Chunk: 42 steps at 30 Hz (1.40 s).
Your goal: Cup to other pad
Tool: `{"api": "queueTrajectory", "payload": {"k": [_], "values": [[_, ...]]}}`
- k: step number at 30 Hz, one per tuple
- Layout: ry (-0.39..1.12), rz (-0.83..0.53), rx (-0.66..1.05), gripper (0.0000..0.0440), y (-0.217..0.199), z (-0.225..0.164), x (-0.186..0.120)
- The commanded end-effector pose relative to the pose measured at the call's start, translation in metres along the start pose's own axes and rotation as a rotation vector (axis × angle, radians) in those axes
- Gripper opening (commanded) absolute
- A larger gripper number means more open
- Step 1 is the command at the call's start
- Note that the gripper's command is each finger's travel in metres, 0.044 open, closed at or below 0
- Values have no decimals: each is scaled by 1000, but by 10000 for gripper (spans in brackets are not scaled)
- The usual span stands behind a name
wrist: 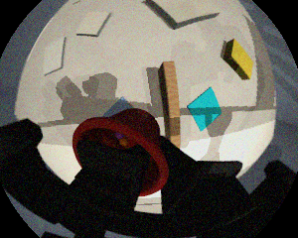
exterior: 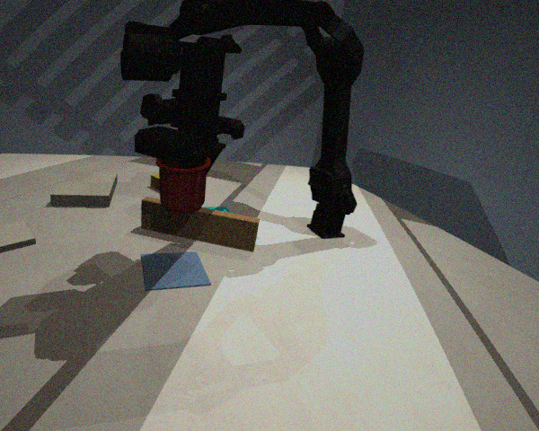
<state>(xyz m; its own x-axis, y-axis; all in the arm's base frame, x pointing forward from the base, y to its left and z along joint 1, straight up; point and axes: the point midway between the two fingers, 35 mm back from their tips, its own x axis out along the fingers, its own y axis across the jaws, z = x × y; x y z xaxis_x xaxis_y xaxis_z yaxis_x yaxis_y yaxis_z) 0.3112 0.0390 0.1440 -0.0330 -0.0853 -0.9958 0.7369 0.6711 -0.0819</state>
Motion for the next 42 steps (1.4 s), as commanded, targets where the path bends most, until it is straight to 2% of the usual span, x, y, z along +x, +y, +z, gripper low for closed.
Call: {"api": "queueTrajectory", "payload": {"k": [1,21,42], "values": [[-11,30,45,0,-6,7,-12],[-74,104,199,0,-45,47,-27],[-124,126,320,0,-92,74,-13]]}}
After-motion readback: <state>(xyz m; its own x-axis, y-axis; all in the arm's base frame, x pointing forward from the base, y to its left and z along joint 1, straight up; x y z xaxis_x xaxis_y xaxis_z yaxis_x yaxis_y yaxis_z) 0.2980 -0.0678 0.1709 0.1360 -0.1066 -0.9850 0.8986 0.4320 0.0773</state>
